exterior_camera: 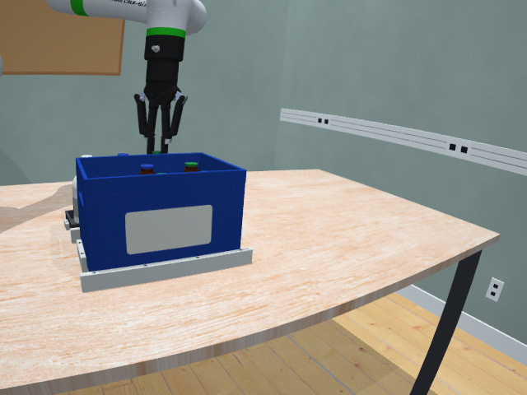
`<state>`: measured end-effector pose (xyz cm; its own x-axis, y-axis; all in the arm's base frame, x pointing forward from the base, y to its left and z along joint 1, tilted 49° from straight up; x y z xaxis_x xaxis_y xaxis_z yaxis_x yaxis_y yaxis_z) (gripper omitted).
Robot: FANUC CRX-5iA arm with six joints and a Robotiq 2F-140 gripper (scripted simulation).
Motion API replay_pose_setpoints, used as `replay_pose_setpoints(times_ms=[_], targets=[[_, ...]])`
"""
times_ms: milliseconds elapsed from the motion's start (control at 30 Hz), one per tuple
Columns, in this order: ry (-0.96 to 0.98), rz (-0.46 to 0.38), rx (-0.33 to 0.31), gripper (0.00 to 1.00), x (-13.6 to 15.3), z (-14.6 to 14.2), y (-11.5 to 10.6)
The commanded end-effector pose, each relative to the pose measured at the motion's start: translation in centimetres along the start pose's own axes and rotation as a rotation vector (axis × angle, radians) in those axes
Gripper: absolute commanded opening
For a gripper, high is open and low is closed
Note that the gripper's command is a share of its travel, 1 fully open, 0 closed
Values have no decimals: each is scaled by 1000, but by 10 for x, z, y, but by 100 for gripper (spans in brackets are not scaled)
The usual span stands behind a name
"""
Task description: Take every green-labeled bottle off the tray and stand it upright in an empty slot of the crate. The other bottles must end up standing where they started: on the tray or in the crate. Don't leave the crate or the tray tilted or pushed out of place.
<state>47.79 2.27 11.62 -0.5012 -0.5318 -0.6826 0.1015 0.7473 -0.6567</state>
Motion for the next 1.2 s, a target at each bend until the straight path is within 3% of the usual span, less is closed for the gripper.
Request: replay_pose_setpoints(times_ms=[0,1167], targets=[[0,0,2,10,0,0,-1],[0,0,2,10,0,0,-11]])
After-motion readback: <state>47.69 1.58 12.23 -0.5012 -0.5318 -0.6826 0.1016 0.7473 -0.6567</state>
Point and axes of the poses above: the point where the finger pads meet when closed, its own y axis out along the fingers, its own z axis across the jaws, x = y × z, the point moved 8 cm from there along -y, back along the fingers, and after that the axes turned 3 degrees about y, right-handed, at the moved point
